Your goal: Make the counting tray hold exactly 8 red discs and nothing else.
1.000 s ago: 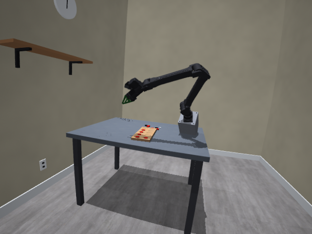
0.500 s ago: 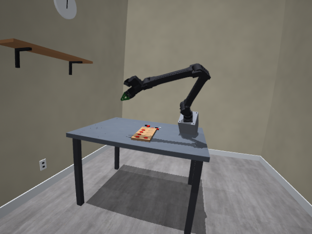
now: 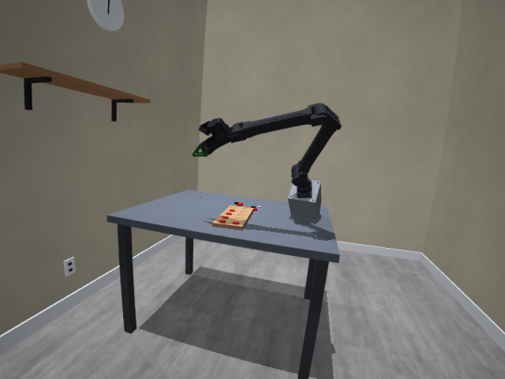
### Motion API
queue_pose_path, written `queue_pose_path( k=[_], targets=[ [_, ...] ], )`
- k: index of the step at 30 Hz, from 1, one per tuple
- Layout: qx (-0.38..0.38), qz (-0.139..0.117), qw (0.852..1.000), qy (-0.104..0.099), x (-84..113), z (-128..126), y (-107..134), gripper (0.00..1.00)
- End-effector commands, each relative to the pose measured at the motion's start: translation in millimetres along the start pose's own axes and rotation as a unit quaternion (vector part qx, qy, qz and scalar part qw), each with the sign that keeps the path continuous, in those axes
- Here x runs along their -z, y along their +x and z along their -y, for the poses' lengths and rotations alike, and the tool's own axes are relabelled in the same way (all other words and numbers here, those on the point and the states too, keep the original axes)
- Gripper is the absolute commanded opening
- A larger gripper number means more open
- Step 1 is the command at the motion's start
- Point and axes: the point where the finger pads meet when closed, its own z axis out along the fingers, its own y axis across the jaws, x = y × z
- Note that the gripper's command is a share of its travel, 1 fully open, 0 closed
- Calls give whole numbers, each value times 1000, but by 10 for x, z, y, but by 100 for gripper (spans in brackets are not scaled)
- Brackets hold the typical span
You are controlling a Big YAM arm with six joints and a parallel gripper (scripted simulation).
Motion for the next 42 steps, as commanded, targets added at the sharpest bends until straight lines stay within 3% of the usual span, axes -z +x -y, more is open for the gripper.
queue_pose_path(
  k=[1,2,3,8,9,11,12,19,20,21,25,27,39,40,42],
  targets=[
    [13,18,1000,-12,30,-110,-160,46],
    [13,18,1000,-12,30,-110,-160,46],
    [58,87,995,6,209,-60,-715,46],
    [58,76,995,-1,136,-99,-635,46],
    [58,59,997,-1,84,-74,-425,46],
    [56,52,997,3,63,-39,-376,46],
    [101,121,987,25,276,5,-949,46],
    [102,113,988,18,210,-34,-884,46],
    [100,85,991,19,118,30,-553,46],
    [145,157,976,47,385,57,-1197,46],
    [144,149,977,46,314,83,-1149,46],
    [144,130,980,38,228,51,-917,46],
    [140,129,981,39,225,62,-916,46],
    [187,189,961,73,489,118,-1429,46],
    [187,185,962,70,457,123,-1407,46]
  ],
)
